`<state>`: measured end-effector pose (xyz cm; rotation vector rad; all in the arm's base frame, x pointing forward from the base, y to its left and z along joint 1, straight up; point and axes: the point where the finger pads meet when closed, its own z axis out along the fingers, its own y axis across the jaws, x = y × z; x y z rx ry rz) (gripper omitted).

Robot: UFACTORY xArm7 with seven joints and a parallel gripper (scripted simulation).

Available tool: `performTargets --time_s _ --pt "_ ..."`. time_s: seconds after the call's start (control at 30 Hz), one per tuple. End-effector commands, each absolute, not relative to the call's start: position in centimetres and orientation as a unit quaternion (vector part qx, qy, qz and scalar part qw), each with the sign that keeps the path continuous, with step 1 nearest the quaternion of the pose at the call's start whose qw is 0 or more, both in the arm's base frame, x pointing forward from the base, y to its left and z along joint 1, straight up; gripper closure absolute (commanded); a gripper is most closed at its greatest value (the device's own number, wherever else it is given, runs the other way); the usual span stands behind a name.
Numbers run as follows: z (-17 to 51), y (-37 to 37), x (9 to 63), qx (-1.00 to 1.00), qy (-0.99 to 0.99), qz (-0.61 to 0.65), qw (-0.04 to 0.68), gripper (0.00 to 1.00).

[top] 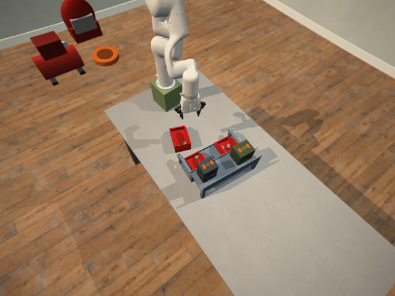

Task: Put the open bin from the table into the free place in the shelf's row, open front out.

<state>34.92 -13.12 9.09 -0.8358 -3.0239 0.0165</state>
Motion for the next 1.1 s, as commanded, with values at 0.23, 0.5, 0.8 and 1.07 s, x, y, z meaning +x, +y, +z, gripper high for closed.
performTargets --time_s 0.23,0.5,0.8,1.07 --pt "9.3 -14.3 34.3 -0.263 -0.965 0.004 -0.002 0.00" --pt "9.3 -15.8 33.3 -0.263 -0.965 0.003 -0.002 0.00" --pt "9.3 -15.7 33.4 -0.263 -0.965 0.003 -0.002 0.00" --pt "9.3 -15.0 33.8 -0.263 -0.965 0.003 -0.002 0.00"
